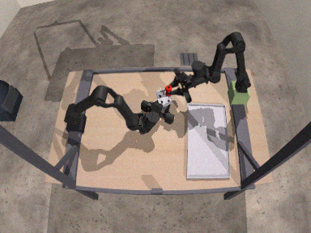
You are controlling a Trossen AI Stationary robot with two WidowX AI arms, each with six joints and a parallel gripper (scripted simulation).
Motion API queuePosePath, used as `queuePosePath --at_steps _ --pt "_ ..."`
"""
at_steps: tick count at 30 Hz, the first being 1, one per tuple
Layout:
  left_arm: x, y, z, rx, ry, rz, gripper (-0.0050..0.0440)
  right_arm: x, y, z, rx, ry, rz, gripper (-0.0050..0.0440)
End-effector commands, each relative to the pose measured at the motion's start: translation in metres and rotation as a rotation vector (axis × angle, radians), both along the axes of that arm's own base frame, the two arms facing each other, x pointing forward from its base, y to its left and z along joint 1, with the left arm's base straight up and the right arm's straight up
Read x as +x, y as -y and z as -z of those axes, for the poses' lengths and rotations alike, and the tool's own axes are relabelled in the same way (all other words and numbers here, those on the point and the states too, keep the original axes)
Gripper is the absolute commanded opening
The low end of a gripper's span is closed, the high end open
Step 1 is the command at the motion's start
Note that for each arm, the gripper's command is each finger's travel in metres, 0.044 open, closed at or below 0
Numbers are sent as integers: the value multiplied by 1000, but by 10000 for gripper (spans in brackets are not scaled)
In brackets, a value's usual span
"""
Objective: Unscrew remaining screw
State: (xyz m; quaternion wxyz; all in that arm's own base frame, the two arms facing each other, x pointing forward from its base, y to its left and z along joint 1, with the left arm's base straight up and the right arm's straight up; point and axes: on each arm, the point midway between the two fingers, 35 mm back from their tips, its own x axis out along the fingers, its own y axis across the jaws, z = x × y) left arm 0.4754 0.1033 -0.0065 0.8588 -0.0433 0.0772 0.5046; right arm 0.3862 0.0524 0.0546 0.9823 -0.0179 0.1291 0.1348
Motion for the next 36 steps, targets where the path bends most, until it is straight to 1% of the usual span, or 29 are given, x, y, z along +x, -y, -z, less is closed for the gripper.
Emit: queuePosePath --at_steps 1,4,5,9,10,21,22,26,27,28,29,36 --pt "4 -2 -11 -1 28 -3 245 3 -2 -4 5 25 -3 135" --pt "4 -2 -11 -1 28 -3 245 2 -3 0 5 24 -4 135" --pt "4 -2 -11 -1 28 -3 245 4 -2 -6 5 38 -4 135" --pt "4 -2 -11 -1 28 -3 245 4 -2 -6 5 38 -4 135" --pt "4 -2 -11 -1 28 -3 245 3 -3 -1 5 25 -5 135" --pt "4 -2 -11 -1 28 -3 245 2 -3 4 5 24 -4 135" --pt "4 -2 -11 -1 28 -3 245 4 -3 0 5 37 -5 135" --pt "4 -2 -11 -1 28 -3 245 4 -3 0 5 37 -5 135" --pt "4 -2 -11 -1 28 -3 245 2 -3 5 5 24 -4 135" --pt "4 -2 -11 -1 28 -3 245 2 -3 5 5 24 -4 135" --pt "4 -2 -11 -1 28 -3 245 3 -3 0 4 37 -5 135" --pt "4 -2 -11 -1 28 -3 245 3 -3 0 4 37 -5 135"
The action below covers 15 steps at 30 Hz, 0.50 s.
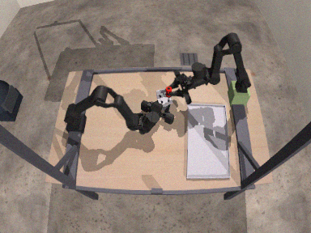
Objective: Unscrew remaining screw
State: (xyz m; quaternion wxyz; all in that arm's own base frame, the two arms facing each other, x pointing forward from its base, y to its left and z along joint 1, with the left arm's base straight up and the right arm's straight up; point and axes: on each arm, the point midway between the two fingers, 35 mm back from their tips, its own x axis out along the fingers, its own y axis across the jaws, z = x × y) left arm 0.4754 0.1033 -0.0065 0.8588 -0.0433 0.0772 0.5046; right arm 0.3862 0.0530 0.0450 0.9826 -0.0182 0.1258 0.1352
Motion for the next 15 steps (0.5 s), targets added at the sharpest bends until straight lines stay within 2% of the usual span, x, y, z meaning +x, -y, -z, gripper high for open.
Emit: queuePosePath --at_steps 1,15 --pt "4 -2 -11 -1 28 -3 245 3 -2 -10 4 30 -4 135" --pt "4 -2 -11 -1 28 -3 245 2 -2 -4 5 21 -4 135"
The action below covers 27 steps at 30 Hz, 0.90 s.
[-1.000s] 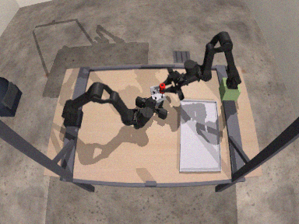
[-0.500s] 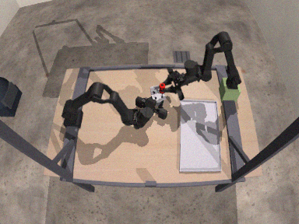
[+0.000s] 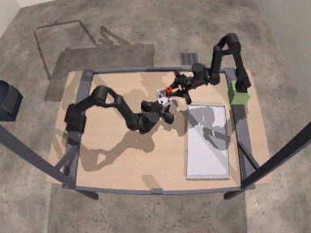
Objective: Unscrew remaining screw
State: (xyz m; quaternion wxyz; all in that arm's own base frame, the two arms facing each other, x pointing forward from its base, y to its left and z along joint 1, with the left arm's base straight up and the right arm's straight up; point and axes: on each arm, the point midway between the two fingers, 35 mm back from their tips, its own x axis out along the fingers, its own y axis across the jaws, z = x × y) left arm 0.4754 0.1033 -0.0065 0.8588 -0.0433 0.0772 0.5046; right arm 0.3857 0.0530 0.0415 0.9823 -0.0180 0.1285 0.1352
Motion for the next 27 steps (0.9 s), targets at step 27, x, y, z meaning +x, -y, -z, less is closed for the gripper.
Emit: queuePosePath --at_steps 27 --pt "4 -2 -11 -1 28 -3 245 4 -2 -4 5 31 -4 135"
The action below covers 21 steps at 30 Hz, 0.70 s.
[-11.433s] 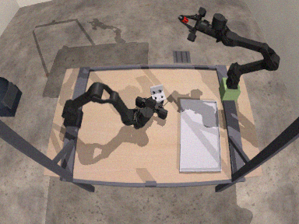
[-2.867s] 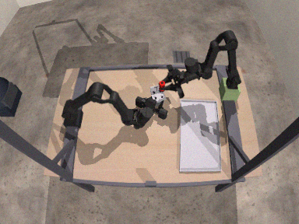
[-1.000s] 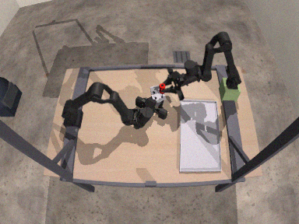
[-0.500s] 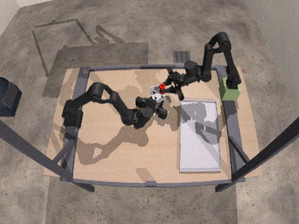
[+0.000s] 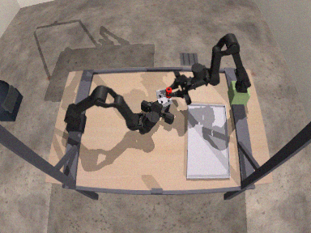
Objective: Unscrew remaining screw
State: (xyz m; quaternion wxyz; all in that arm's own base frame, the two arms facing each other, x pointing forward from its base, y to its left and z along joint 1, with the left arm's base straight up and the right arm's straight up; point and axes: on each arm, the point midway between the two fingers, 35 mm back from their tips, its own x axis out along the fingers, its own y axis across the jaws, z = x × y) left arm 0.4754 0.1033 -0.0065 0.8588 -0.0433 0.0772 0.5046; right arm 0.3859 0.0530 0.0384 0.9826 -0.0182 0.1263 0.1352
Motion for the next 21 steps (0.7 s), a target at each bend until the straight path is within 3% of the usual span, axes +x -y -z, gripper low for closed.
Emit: queuePosePath --at_steps 1,21 --pt "4 -2 -11 -1 28 -3 245 4 -2 -7 5 25 -4 135" --pt "4 -2 -11 -1 28 -3 245 4 -2 -10 4 33 -4 135"
